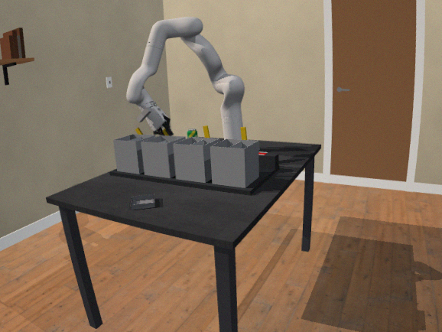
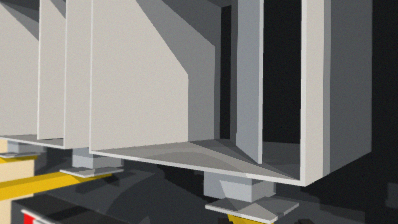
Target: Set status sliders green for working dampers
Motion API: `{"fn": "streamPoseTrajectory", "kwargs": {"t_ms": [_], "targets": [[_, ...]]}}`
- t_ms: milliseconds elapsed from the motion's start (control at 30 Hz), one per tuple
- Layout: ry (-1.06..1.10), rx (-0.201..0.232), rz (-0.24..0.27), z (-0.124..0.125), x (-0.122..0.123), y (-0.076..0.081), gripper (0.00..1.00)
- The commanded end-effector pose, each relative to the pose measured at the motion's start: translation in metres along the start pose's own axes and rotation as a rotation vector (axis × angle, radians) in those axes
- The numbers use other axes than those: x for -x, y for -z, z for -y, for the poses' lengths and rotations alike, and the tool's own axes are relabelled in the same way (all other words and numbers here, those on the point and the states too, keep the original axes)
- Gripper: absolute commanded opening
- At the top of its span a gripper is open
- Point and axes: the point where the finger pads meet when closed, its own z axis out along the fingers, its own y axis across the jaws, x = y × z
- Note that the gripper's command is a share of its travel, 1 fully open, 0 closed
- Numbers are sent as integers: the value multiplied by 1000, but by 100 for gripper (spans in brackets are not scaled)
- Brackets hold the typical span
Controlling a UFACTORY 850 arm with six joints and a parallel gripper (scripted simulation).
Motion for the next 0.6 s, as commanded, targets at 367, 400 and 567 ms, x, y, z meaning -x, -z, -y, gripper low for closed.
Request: {"fn": "streamPoseTrajectory", "kwargs": {"t_ms": [367, 400, 567], "targets": [[1, 1, -1, 0, -1, 1, 39], [1, 1, -1, 0, -1, 1, 39], [1, 1, -1, 0, -1, 7, 39]]}}
